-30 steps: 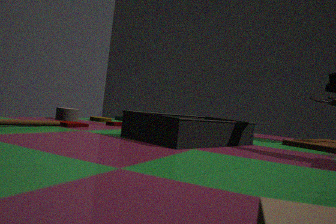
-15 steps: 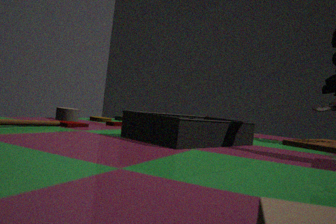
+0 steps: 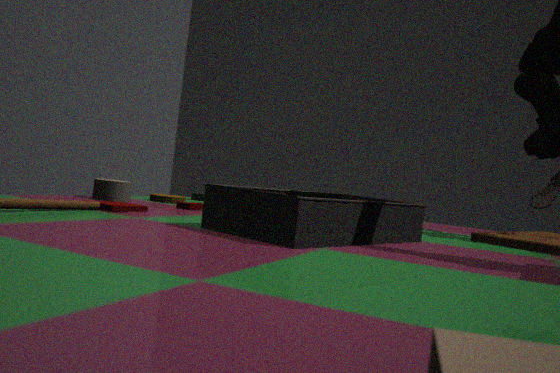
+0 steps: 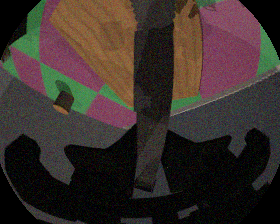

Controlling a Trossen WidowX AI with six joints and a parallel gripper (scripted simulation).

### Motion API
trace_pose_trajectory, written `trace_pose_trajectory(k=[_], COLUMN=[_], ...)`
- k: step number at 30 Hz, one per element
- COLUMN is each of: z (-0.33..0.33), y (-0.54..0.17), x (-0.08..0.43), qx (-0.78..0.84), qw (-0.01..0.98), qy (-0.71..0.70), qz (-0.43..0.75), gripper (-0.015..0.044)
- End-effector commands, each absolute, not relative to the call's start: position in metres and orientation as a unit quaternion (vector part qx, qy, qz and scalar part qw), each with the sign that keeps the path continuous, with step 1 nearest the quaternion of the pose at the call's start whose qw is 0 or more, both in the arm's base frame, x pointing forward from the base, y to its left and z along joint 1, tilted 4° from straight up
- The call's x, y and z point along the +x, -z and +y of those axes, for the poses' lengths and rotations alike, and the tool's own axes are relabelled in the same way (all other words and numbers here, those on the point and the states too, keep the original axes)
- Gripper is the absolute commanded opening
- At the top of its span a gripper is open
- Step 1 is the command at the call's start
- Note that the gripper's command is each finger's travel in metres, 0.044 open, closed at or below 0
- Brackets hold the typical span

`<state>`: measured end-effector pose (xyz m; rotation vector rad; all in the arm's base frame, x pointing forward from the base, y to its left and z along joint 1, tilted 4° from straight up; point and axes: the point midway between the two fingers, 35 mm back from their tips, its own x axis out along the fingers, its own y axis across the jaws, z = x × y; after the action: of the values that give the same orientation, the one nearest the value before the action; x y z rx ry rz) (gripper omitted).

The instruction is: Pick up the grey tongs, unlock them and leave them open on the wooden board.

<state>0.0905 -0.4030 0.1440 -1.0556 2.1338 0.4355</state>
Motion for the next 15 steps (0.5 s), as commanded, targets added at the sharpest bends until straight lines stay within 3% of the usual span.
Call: trace_pose_trajectory(k=[1,15], z=[-0.397,-0.368], y=[-0.159,-0.194], x=[0.093,0.099], qx=[-0.415,-0.413], qw=[0.291,0.165], qy=[-0.125,-0.017], qz=[0.853,0.896], gripper=[-0.015,-0.015])
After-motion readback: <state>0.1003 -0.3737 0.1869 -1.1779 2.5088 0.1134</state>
